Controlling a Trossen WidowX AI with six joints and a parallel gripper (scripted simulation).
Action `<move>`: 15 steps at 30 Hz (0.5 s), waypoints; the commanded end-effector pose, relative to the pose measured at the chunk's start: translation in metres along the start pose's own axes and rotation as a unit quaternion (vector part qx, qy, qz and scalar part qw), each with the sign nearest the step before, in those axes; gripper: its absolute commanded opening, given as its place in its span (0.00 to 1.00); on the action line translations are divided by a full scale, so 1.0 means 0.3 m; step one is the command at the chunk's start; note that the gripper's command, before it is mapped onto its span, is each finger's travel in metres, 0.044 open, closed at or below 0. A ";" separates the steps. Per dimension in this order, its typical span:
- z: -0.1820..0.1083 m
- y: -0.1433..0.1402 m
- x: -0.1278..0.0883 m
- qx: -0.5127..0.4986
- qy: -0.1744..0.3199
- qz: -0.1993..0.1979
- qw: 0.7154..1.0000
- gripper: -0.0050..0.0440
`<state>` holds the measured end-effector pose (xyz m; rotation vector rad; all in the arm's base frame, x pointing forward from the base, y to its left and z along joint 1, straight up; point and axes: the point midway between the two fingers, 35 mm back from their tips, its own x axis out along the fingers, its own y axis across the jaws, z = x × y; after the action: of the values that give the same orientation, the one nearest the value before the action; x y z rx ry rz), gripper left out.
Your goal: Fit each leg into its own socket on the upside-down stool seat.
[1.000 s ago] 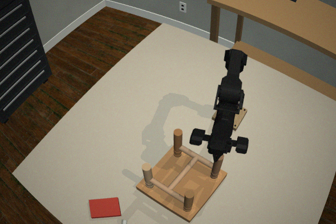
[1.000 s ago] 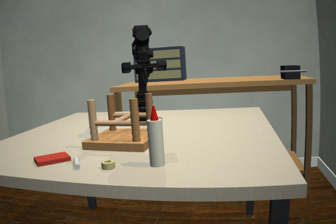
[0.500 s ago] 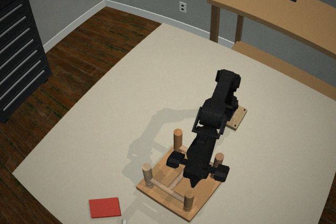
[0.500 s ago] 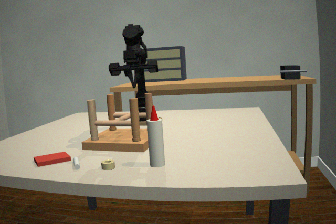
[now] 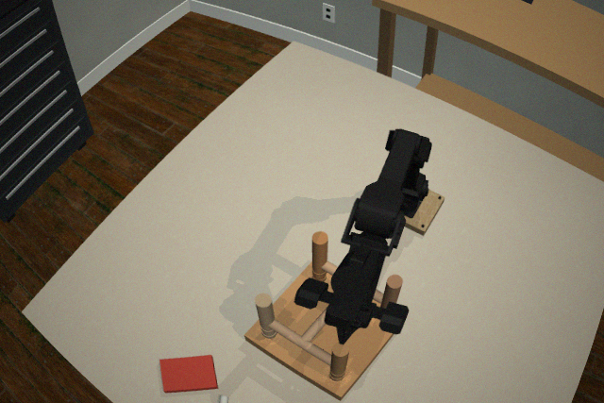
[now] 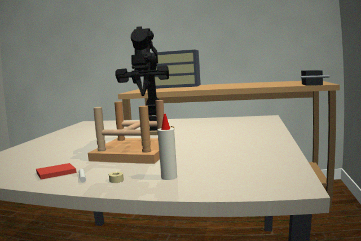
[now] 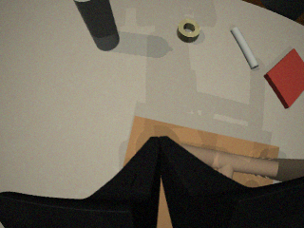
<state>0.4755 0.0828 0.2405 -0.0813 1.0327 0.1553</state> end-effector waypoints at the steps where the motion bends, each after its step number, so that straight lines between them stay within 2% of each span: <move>1: -0.032 -0.003 0.035 -0.003 0.006 -0.002 1.000 0.10; 15: -0.062 -0.004 0.088 -0.003 0.006 -0.002 1.000 0.10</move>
<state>0.4754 0.0827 0.2097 -0.0828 1.0492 0.1547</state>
